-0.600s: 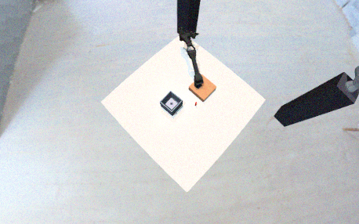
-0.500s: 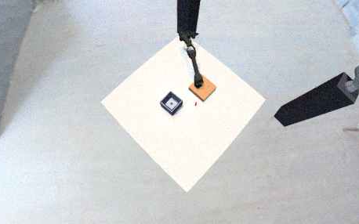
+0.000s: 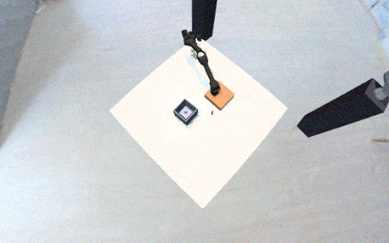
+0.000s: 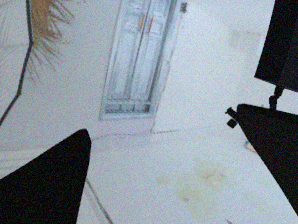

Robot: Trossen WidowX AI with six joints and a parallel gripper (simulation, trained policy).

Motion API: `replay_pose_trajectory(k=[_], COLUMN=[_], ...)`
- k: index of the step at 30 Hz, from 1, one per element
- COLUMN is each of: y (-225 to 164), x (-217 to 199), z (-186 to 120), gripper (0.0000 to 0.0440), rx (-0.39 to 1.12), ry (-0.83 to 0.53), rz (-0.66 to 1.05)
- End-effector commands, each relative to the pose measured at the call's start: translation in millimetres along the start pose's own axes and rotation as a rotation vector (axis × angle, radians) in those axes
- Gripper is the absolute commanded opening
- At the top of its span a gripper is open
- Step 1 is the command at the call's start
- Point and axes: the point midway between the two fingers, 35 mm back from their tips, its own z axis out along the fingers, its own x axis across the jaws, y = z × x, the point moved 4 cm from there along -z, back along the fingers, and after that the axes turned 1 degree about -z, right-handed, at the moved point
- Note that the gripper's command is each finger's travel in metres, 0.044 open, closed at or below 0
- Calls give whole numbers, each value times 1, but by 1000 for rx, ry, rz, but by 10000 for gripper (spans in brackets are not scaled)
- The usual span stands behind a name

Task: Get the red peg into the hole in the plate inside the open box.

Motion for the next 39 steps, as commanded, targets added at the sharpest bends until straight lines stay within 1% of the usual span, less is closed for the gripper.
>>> replay_pose_trajectory(k=[1, 11, 21, 30, 39], y=[-17, -52, -78, -92, -100], x=[-9, -20, -18, -7, 9], z=[-33, -117, -194, -252, -301], gripper=[440, 440, 440, 440, 440], rx=[27, 76, 95, 85, 48], ry=[-88, -298, -487, -633, -755], rz=[93, 279, 444, 574, 697])
